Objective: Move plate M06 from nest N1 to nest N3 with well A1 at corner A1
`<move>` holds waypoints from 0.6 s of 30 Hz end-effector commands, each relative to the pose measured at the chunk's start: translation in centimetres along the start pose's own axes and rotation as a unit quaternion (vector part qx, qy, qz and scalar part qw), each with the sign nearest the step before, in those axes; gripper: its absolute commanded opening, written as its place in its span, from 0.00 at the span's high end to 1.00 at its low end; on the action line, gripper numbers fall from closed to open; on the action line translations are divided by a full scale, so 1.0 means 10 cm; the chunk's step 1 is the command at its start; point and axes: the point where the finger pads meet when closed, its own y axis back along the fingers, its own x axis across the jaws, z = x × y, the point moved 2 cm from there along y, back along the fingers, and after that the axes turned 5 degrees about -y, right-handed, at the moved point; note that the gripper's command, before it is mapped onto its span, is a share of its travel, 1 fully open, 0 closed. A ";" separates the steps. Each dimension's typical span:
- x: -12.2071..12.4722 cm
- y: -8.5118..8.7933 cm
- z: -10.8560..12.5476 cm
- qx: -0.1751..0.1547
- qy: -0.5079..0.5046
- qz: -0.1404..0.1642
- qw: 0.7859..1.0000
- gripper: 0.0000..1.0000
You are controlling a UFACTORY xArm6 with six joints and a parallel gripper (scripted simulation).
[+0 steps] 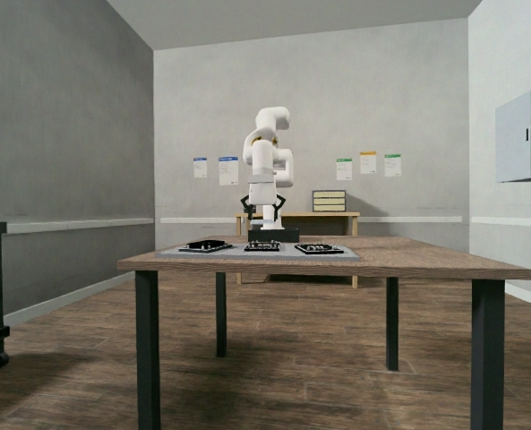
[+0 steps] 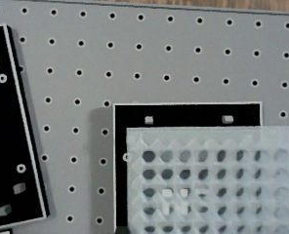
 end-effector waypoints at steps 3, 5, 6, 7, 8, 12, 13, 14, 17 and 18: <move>0.00 -0.06 -0.02 0.003 0.000 0.000 1.000 1.00; 0.00 -0.09 -0.02 0.003 0.000 0.000 1.000 1.00; 0.00 -0.11 -0.02 0.003 0.000 0.000 1.000 1.00; 0.00 -0.13 -0.02 0.003 0.000 0.000 1.000 1.00; 0.00 -0.15 -0.02 0.003 0.000 0.000 1.000 1.00; 0.00 -0.21 -0.02 0.003 0.000 0.000 1.000 1.00; 0.00 -0.23 -0.02 0.003 0.000 0.000 1.000 1.00; 0.00 -0.25 -0.02 0.003 0.000 0.000 1.000 1.00; 0.00 -0.30 -0.02 0.003 0.000 0.000 1.000 1.00; 0.00 -0.31 -0.02 0.003 0.000 0.000 1.000 1.00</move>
